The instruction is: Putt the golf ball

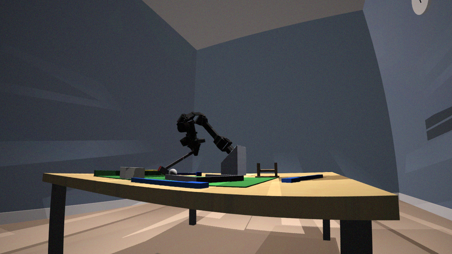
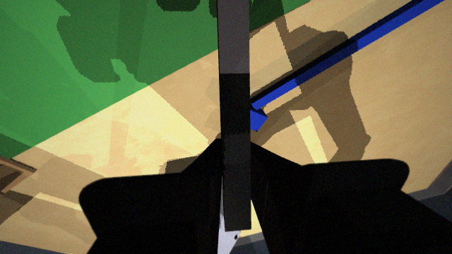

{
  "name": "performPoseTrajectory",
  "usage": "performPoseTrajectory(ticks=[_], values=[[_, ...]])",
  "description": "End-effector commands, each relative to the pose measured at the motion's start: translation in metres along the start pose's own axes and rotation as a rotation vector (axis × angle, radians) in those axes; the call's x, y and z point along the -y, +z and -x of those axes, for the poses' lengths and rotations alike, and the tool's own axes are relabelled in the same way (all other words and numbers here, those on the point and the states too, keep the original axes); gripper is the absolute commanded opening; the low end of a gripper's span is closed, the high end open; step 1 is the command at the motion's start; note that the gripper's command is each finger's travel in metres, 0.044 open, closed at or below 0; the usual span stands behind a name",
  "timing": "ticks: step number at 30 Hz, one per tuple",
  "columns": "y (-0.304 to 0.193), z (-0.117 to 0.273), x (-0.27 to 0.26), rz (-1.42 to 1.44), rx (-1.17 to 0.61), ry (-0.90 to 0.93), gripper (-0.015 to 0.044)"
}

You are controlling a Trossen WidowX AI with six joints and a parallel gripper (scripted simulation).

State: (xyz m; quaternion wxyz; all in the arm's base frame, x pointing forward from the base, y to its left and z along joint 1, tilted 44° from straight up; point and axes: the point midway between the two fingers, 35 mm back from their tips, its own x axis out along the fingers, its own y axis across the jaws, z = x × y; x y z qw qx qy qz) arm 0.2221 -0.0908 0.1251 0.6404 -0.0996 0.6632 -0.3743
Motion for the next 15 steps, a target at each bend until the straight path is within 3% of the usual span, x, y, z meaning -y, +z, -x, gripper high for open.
performPoseTrajectory(ticks=[1,9,15], values=[[0.002,0.000,-0.010,0.000,0.001,0.003,0.0000],[0.000,0.001,-0.126,0.010,0.006,0.005,0.0000],[-0.003,0.001,-0.136,0.010,0.007,0.003,0.0000]])
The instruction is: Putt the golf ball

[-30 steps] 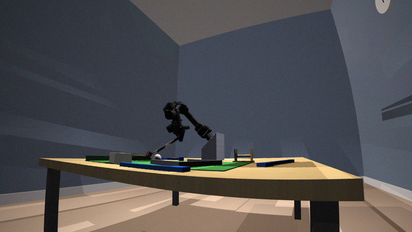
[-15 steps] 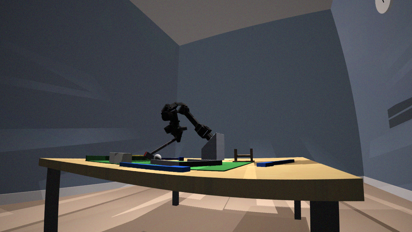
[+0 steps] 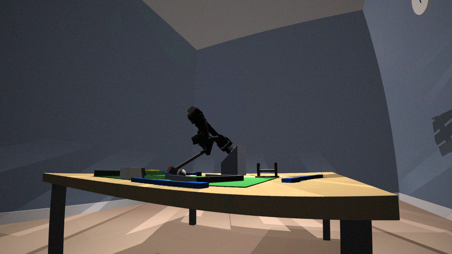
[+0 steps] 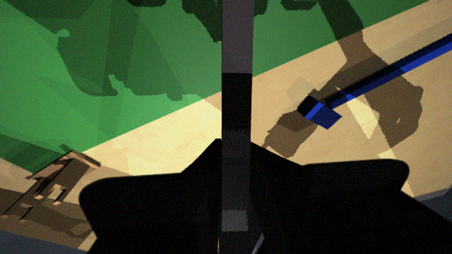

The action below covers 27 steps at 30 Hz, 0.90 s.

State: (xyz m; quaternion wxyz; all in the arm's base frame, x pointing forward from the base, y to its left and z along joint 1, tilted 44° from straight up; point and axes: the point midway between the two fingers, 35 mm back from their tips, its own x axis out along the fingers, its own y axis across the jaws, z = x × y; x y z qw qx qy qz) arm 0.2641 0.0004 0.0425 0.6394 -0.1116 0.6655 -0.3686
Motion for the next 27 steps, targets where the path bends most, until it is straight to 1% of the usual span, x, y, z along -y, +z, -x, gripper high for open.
performPoseTrajectory(ticks=[1,12,15,16,27], values=[[0.000,0.005,-0.006,-0.015,0.001,0.012,0.0000],[-0.014,0.059,-0.006,-0.014,-0.001,0.014,0.0000],[-0.015,0.060,-0.006,-0.014,-0.001,0.014,0.0000],[-0.013,0.053,-0.006,-0.006,-0.002,0.008,0.0000],[-0.013,0.053,-0.006,-0.006,-0.002,0.008,0.0000]])
